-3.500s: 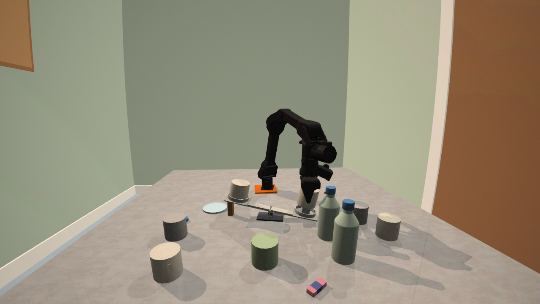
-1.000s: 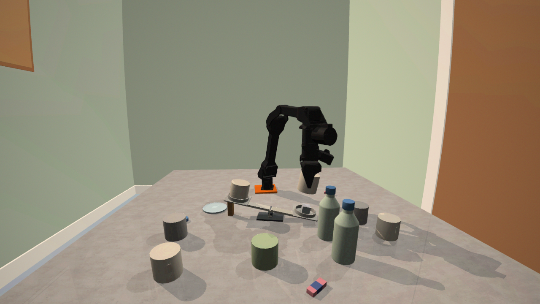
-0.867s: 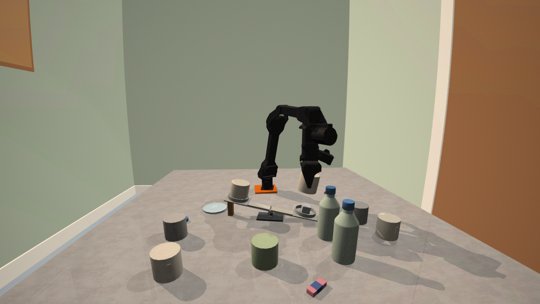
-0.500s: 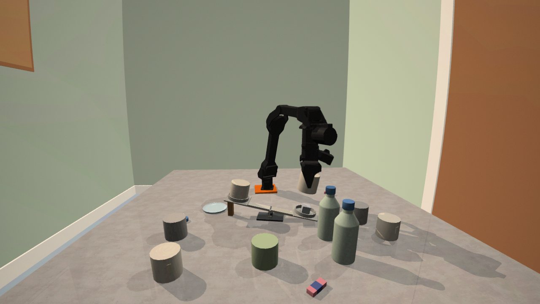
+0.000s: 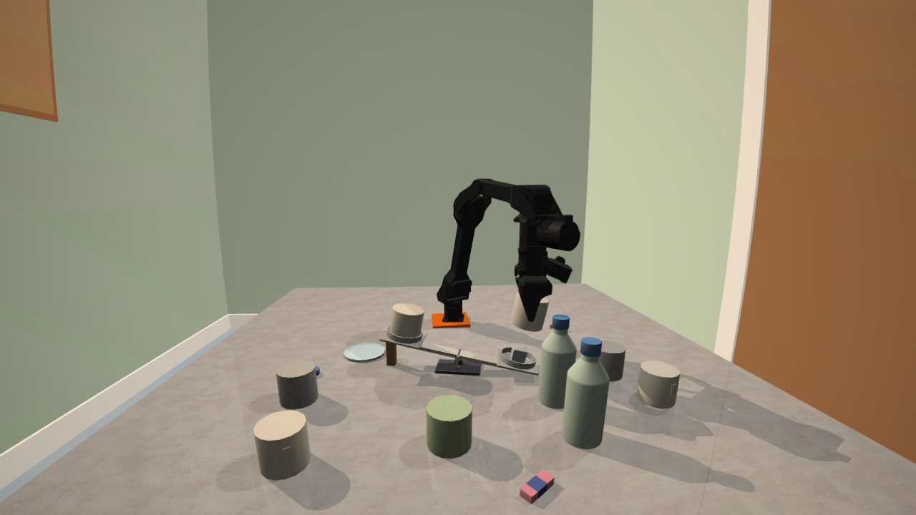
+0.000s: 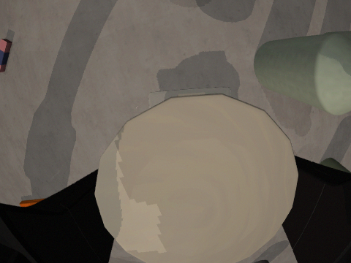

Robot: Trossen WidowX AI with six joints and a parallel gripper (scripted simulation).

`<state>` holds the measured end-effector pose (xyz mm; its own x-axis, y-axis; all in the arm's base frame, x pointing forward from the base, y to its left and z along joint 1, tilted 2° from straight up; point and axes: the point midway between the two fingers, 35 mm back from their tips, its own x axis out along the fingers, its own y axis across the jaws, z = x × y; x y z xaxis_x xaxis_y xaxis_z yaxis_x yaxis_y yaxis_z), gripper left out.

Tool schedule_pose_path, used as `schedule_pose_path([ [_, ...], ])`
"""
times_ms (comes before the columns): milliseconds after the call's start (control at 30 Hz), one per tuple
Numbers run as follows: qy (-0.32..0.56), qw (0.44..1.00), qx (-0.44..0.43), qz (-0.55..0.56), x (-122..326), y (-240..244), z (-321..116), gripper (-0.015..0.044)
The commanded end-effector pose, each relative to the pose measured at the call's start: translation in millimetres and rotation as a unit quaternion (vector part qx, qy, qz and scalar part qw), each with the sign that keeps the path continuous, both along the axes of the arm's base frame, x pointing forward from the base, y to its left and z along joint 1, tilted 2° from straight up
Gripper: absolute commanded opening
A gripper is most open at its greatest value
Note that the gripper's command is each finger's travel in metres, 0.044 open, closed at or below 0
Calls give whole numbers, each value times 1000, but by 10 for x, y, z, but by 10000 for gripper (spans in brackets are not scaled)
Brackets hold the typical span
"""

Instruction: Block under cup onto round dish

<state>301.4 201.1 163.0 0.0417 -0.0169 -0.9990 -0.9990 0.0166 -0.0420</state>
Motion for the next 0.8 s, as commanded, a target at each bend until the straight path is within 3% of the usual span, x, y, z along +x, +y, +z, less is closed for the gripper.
schedule_pose_path([
  [0,-1,1000,4,0,-145,123,-31,0],
  [767,3,1000,4,-2,-954,674,-423,0],
])
